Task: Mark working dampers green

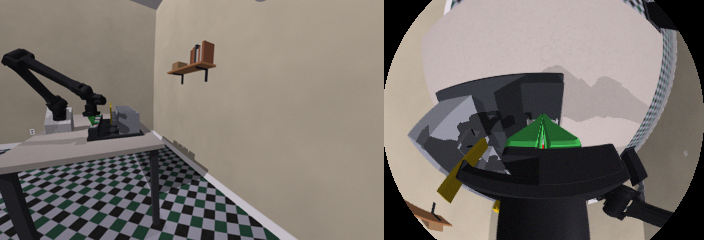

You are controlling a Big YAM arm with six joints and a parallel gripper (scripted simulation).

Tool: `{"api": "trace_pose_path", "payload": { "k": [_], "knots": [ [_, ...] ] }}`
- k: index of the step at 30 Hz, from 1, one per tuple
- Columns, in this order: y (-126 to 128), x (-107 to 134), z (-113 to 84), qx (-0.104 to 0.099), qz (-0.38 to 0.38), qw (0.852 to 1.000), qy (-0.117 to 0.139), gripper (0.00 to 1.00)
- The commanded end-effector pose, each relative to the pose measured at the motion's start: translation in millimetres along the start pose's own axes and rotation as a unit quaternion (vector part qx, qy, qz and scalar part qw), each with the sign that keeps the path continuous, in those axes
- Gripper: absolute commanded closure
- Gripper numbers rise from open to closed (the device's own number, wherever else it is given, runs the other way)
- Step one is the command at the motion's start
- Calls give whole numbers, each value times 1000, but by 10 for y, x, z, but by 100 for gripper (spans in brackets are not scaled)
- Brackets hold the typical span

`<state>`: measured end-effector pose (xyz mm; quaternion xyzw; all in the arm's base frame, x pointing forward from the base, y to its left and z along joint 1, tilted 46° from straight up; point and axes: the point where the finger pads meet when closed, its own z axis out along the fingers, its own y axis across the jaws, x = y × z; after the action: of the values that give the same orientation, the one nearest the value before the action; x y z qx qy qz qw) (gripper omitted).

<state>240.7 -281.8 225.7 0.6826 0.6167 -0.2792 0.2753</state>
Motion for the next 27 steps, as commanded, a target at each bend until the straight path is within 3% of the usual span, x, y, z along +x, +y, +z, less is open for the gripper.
{"api": "trace_pose_path", "payload": {
  "k": [1,27],
  "knots": [
    [77,27,-19,-9,2,1000,-1,100],
    [54,22,-1,-6,4,1000,-1,100]
  ]
}}
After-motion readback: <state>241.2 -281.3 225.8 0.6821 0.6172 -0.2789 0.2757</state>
